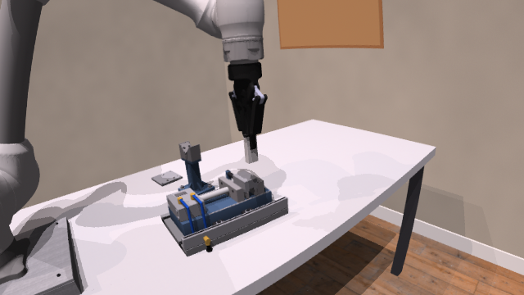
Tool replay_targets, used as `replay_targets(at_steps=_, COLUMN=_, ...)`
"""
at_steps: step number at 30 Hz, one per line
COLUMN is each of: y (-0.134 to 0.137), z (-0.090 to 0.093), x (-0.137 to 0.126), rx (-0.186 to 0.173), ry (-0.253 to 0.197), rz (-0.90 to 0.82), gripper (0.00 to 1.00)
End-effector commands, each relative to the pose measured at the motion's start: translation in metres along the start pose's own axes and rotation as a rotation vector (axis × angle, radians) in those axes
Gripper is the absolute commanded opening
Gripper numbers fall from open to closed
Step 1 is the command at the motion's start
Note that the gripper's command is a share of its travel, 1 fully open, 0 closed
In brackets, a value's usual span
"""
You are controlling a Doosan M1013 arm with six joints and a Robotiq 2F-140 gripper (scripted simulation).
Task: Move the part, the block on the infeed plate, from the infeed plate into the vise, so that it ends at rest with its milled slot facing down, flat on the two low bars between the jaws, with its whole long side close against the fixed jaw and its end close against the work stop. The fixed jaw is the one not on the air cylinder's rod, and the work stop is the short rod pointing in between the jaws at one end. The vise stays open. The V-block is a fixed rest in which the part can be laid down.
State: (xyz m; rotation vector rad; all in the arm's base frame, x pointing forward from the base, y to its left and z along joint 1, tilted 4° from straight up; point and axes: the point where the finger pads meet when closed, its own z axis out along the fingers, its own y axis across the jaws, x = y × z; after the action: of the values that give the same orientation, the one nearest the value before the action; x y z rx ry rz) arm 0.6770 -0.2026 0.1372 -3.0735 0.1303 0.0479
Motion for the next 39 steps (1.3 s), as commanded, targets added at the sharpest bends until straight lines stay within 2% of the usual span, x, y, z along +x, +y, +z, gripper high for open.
replay_targets(at_steps=1, y=0.0000, z=-0.0001, x=0.0000, rx=0.000, ry=0.000, rz=0.000, gripper=0.00)
replay_targets(at_steps=25, y=0.0000, z=0.0005, x=0.0000, rx=0.000, ry=0.000, rz=0.000, gripper=0.00)
replay_targets(at_steps=39, y=0.0000, z=0.0094, x=0.0002, rx=0.000, ry=0.000, rz=0.000, gripper=0.00)
